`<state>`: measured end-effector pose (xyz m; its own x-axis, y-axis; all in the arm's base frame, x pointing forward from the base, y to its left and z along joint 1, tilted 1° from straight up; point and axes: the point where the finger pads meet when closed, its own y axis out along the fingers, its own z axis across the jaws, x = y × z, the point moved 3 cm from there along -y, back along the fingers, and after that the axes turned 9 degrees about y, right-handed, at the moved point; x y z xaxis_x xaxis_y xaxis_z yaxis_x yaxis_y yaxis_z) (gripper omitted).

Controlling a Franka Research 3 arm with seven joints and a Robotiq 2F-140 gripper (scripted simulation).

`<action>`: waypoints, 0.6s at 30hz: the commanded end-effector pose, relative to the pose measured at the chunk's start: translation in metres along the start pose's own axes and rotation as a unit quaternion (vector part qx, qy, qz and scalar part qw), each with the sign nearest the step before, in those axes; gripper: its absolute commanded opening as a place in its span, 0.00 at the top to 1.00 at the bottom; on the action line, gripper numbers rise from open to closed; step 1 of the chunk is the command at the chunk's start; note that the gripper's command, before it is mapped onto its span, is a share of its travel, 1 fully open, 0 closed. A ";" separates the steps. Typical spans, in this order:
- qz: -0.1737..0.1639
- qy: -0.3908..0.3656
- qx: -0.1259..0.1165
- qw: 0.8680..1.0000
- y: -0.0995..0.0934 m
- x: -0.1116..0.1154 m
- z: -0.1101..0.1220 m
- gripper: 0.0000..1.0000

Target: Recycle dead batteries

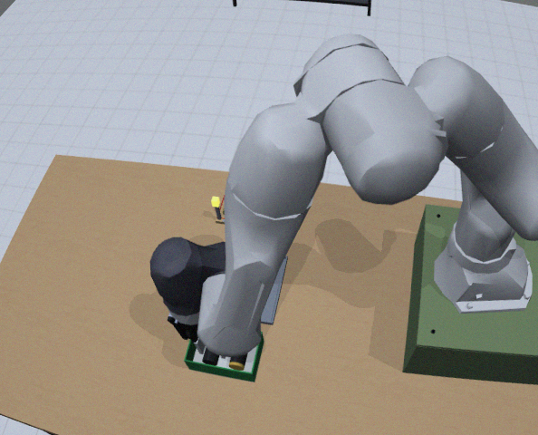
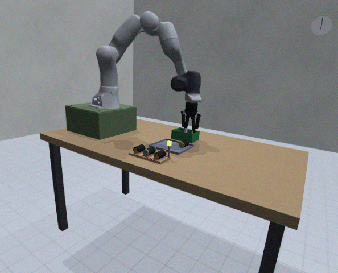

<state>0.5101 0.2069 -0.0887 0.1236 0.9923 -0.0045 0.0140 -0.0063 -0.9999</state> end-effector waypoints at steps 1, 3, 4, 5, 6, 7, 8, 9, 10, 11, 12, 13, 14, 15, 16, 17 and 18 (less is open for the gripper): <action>-0.001 -0.002 -0.002 1.000 -0.003 0.001 -0.001 0.71; -0.001 -0.002 -0.002 1.000 -0.004 0.001 -0.001 0.71; -0.001 -0.002 -0.002 1.000 -0.006 0.001 -0.001 0.71; -0.001 -0.002 -0.002 1.000 -0.009 0.001 -0.001 0.71; -0.001 -0.002 -0.002 1.000 -0.012 0.001 -0.001 0.71; -0.001 -0.002 -0.002 1.000 -0.015 0.001 -0.001 0.71; -0.001 -0.002 -0.002 1.000 -0.019 0.001 -0.001 0.71; -0.001 -0.002 -0.002 1.000 -0.023 0.001 -0.001 0.71; -0.001 -0.002 -0.002 1.000 -0.028 0.001 -0.001 0.71; -0.001 -0.002 -0.002 1.000 -0.032 0.001 -0.001 0.71; -0.001 -0.002 -0.002 1.000 -0.037 0.001 -0.001 0.71; -0.001 -0.002 -0.002 1.000 -0.042 0.001 -0.001 0.71; -0.001 -0.002 -0.002 1.000 -0.047 0.001 -0.001 0.71; -0.001 -0.002 -0.002 1.000 -0.052 0.001 -0.001 0.71; -0.001 -0.002 -0.002 1.000 -0.057 0.001 -0.001 0.71; -0.001 -0.002 -0.002 1.000 -0.061 0.001 -0.001 0.71; -0.001 -0.002 -0.002 1.000 -0.061 0.001 -0.001 0.71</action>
<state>0.5174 0.2106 -0.0314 0.1123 0.9936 0.0079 0.0388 0.0035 -0.9992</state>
